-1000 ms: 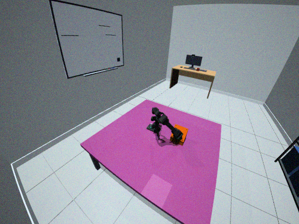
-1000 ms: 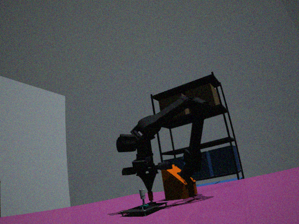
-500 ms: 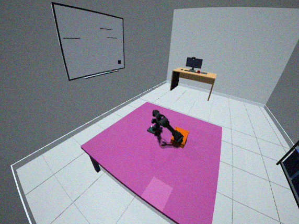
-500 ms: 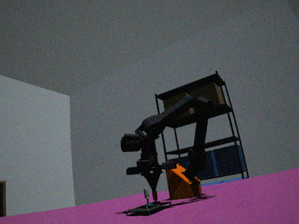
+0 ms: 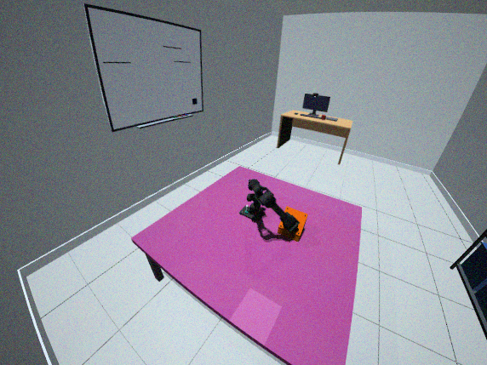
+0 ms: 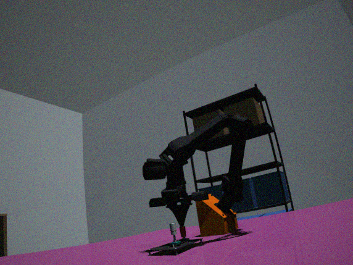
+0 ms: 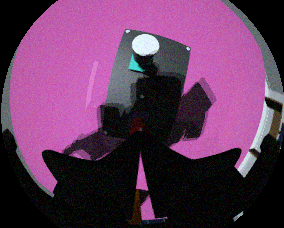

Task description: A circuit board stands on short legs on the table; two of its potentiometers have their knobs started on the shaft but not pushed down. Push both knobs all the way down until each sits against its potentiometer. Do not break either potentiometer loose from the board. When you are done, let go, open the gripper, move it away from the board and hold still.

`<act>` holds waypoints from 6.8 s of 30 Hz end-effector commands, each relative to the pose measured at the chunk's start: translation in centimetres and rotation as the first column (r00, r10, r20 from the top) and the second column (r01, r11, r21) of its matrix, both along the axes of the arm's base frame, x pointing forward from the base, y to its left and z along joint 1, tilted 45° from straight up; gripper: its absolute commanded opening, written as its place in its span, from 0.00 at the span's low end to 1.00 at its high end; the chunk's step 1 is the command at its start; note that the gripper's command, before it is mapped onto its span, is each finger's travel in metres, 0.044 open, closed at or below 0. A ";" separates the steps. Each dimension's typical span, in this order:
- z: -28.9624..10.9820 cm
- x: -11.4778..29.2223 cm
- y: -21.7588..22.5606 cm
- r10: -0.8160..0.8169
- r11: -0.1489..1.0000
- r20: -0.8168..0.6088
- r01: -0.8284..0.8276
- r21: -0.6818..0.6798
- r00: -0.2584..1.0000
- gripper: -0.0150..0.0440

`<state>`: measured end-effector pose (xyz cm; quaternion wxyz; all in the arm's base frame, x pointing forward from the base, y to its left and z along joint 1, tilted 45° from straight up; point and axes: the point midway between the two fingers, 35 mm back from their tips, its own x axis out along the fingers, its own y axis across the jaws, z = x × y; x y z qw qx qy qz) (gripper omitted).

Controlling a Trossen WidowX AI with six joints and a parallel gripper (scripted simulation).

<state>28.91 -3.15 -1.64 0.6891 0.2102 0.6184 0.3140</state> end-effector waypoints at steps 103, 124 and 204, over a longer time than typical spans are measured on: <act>3.6 7.3 -1.5 0.009 1.000 0.000 -0.009 0.008 1.000 0.25; 2.9 7.3 -0.8 0.009 1.000 0.000 -0.009 0.008 1.000 0.25; 1.7 7.3 0.4 0.009 1.000 0.000 -0.009 0.009 1.000 0.25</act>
